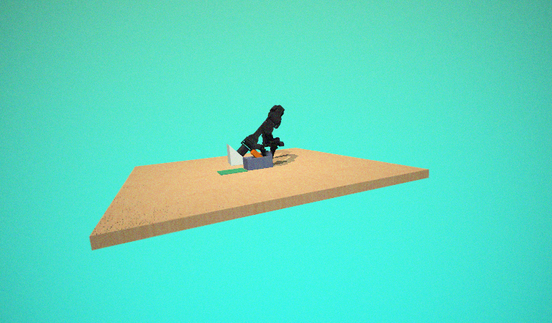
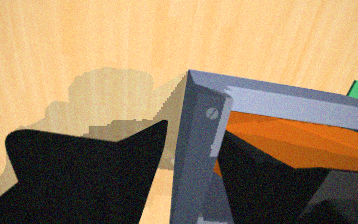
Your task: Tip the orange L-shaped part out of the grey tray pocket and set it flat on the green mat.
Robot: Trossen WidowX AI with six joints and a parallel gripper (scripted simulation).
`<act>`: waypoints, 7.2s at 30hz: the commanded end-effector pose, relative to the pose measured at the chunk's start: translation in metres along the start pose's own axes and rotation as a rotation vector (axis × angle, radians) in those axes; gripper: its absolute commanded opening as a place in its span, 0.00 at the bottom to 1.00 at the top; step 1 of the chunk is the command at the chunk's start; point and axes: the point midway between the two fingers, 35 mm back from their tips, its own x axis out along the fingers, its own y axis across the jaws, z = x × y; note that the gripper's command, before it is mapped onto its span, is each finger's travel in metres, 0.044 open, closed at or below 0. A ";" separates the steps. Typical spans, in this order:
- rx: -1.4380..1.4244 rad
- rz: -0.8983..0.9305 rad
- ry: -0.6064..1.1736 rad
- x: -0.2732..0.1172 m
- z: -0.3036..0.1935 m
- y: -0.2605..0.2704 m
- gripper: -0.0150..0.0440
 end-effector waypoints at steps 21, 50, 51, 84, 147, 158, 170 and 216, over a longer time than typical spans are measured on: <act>0.022 -0.046 -0.082 -0.104 -0.001 -0.002 0.56; 0.390 -0.030 -0.068 -0.105 0.003 -0.020 0.73; 0.501 -0.027 -0.063 -0.106 0.005 -0.025 0.73; 1.576 -0.009 -0.003 -0.070 0.010 -0.079 0.73; 1.574 -0.010 -0.003 -0.050 0.010 -0.079 0.25; 1.576 -0.009 -0.003 -0.067 0.010 -0.079 0.25; 1.577 -0.010 -0.003 -0.086 0.010 -0.079 0.25; 1.576 -0.014 -0.007 -0.119 -0.002 -0.176 0.25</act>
